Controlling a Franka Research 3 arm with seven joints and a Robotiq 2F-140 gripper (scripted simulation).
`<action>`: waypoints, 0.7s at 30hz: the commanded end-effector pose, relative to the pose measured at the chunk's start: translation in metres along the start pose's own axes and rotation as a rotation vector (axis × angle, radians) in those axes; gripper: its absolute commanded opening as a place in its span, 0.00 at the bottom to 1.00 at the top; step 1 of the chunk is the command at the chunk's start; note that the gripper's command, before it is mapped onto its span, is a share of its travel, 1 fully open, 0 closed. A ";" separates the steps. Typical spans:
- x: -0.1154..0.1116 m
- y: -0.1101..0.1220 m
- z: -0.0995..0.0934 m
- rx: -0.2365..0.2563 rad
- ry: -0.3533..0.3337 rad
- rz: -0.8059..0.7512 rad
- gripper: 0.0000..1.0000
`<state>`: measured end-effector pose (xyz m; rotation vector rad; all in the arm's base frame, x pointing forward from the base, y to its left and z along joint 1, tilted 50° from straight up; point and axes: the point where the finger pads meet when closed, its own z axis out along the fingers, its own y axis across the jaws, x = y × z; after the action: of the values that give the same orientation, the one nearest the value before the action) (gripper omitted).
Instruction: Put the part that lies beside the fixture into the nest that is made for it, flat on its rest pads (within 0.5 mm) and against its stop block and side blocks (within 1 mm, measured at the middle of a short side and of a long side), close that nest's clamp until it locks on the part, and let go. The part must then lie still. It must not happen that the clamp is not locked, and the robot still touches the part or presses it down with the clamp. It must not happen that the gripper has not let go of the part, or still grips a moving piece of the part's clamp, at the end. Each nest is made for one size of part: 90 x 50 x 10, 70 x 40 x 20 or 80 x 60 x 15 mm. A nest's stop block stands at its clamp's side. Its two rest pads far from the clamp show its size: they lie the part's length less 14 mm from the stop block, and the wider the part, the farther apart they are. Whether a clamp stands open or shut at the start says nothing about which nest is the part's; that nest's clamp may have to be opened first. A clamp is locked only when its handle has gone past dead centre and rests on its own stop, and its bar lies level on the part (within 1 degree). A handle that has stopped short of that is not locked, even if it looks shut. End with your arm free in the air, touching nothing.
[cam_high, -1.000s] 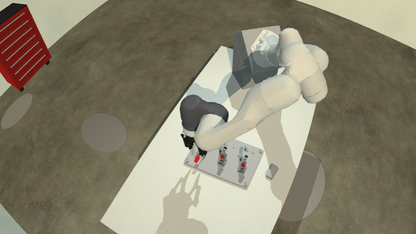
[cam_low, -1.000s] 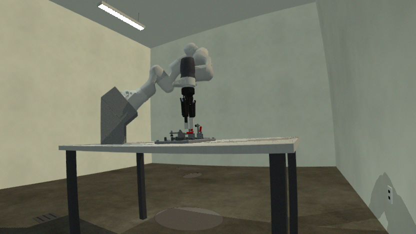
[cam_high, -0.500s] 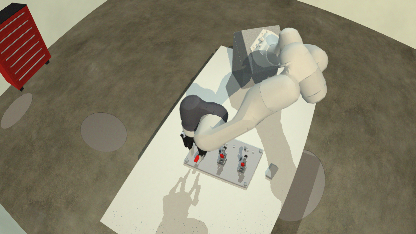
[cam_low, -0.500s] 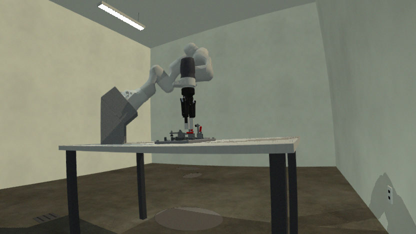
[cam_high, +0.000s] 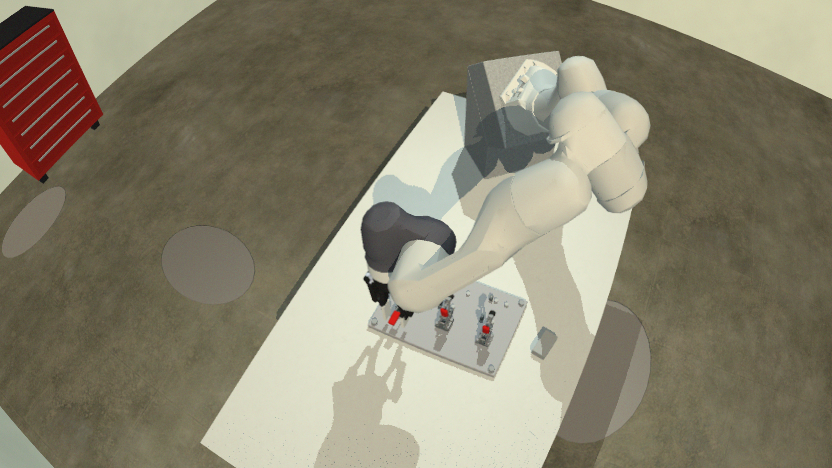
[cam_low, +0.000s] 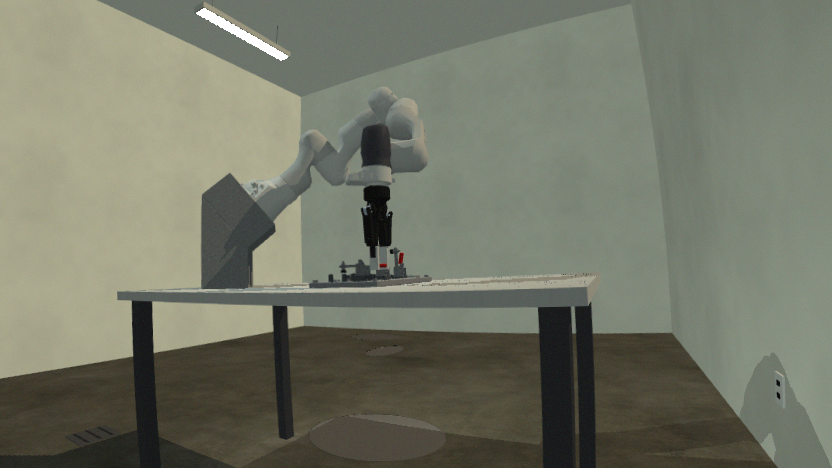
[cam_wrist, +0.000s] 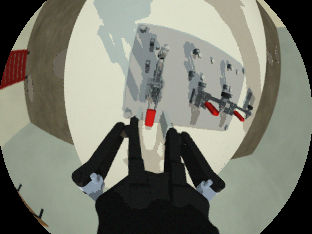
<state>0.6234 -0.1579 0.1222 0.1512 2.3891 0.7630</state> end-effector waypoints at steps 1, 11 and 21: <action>-0.003 -0.003 0.004 0.011 -0.007 -0.010 0.28; -0.003 -0.003 0.005 0.011 -0.007 -0.010 0.28; -0.003 -0.003 0.005 0.011 -0.007 -0.010 0.00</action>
<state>0.6273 -0.1589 0.1191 0.1509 2.3883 0.7493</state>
